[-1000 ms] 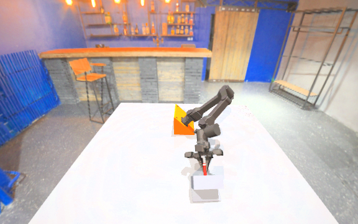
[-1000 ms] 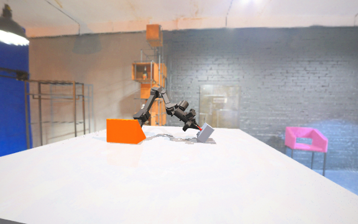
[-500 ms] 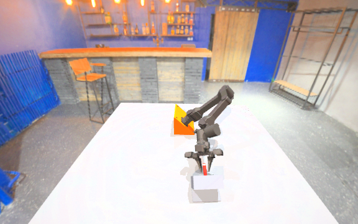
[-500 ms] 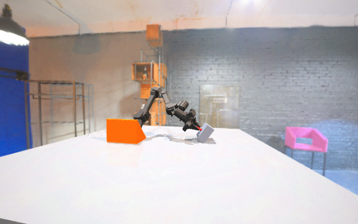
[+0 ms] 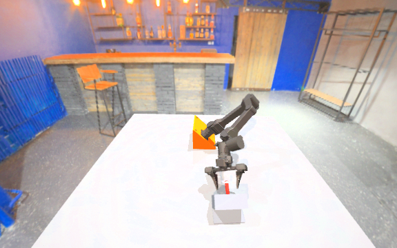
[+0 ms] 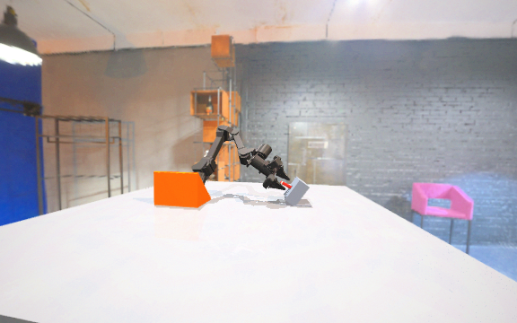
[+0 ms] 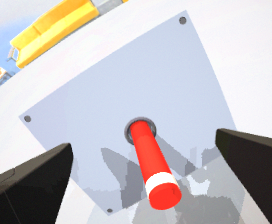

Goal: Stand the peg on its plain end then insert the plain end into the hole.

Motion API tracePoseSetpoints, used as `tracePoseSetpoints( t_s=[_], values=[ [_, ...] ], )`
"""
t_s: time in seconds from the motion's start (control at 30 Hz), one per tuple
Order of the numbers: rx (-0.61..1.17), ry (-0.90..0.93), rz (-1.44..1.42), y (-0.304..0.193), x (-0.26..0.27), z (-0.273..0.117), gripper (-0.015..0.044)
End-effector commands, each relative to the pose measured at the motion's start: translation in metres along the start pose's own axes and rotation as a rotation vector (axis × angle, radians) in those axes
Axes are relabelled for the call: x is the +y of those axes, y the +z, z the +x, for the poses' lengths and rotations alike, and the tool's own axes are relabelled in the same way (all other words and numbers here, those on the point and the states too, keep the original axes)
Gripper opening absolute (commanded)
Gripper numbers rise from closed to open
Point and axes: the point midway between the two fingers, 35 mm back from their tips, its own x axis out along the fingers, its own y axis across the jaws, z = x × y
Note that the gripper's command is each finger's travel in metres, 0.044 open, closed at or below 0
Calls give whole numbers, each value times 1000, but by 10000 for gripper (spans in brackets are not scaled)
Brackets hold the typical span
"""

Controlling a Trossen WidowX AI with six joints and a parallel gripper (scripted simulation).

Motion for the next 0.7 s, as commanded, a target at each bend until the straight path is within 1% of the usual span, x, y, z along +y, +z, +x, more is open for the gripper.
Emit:
tracePoseSetpoints(
  t_s=[0.0,0.67],
  values=[
    [0,2,-6,0,1,-6,440],
    [-2,0,-5,4,2,-28,440]
  ],
)
